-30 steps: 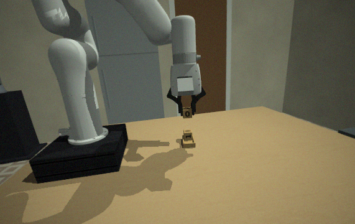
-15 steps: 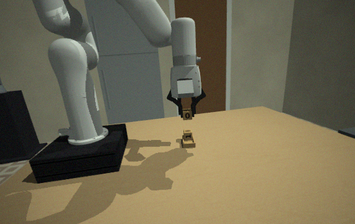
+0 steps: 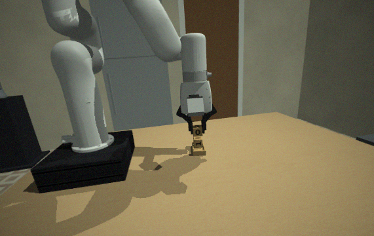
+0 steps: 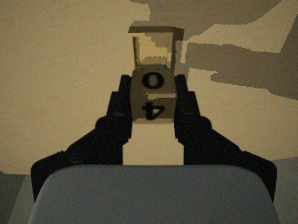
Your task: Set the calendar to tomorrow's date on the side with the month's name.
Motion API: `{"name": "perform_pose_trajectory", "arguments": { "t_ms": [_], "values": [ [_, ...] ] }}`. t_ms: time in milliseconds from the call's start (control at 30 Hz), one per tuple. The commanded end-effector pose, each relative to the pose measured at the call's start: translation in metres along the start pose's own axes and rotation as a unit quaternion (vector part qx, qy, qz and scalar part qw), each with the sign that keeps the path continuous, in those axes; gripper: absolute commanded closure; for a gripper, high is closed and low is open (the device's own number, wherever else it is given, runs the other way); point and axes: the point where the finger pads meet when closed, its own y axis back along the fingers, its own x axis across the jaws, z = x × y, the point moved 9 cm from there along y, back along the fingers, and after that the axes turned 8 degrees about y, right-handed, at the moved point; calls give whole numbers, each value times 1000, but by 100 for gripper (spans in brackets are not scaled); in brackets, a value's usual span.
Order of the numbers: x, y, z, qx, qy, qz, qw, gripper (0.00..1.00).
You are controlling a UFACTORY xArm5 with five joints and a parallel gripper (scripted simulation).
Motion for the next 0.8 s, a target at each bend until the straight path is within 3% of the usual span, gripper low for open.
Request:
{"name": "perform_pose_trajectory", "arguments": {
  "t_ms": [0, 767],
  "values": [
    [-2, -12, 0, 0, 0, -2, 1000, 71],
    [-2, -20, 0, 0, 0, -2, 1000, 71]
  ]
}}
